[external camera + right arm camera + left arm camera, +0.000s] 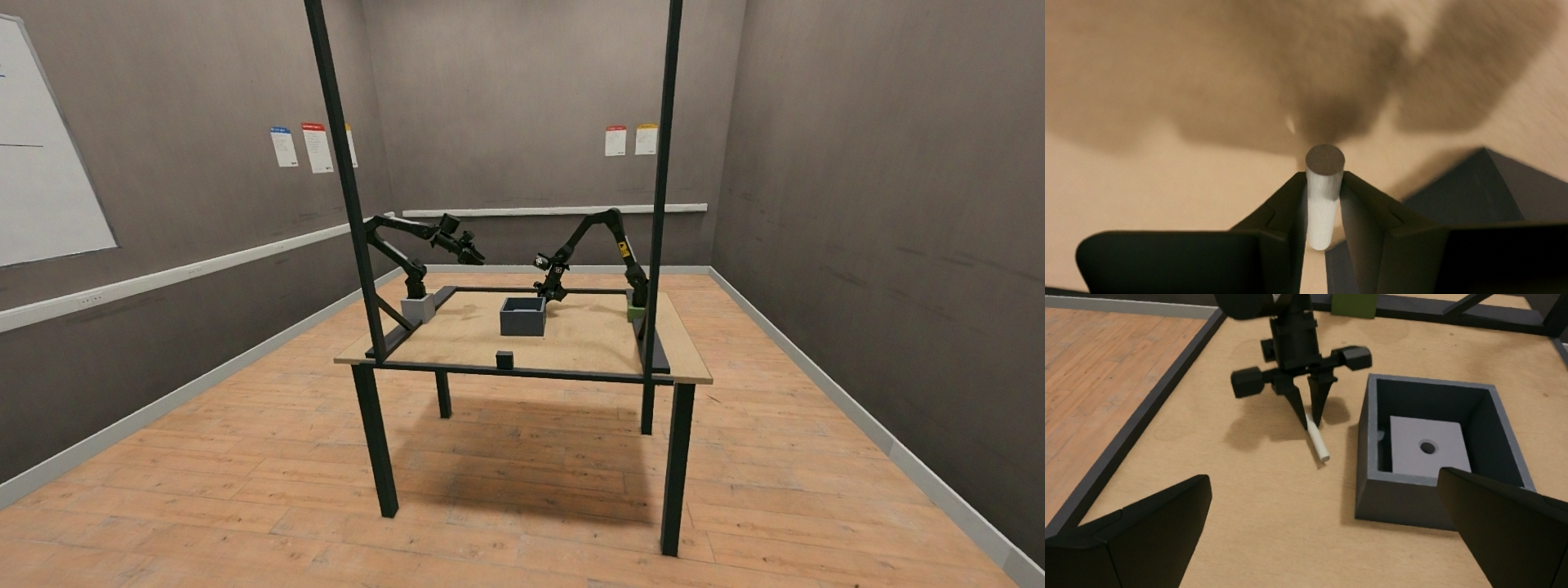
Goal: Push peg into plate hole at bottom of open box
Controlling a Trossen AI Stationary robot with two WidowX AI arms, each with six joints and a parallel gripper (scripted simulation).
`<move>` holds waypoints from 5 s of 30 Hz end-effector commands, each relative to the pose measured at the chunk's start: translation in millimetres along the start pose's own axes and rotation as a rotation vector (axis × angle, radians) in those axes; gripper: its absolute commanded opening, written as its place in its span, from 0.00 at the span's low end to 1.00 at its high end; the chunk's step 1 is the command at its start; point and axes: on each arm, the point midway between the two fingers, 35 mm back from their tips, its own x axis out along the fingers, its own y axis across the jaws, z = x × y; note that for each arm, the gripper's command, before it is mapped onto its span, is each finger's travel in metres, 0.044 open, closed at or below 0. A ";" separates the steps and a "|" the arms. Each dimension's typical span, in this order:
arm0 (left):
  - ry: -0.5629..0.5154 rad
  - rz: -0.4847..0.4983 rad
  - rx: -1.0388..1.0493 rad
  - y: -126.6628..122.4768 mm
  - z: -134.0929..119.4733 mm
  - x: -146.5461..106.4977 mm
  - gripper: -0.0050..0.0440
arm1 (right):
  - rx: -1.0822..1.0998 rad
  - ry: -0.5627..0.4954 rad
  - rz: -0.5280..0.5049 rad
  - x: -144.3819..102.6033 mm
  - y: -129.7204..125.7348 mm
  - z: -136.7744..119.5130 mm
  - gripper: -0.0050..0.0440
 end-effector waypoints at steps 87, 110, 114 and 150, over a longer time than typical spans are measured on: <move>-0.017 0.002 -0.002 0.4 5.9 -2.3 1.00 | -2.130 -0.918 0.606 -45.5 47.5 -0.1 0.16; -0.017 0.002 -0.002 0.4 5.9 -2.3 1.00 | -2.123 -0.920 0.626 -40.7 48.9 0.3 0.16; -0.017 0.002 -0.002 0.4 5.9 -2.3 1.00 | -2.123 -0.920 0.626 -40.7 48.9 0.3 0.21; -0.017 0.002 -0.002 0.4 5.9 -2.3 1.00 | -2.114 -0.897 0.650 -89.1 0.1 0.3 0.56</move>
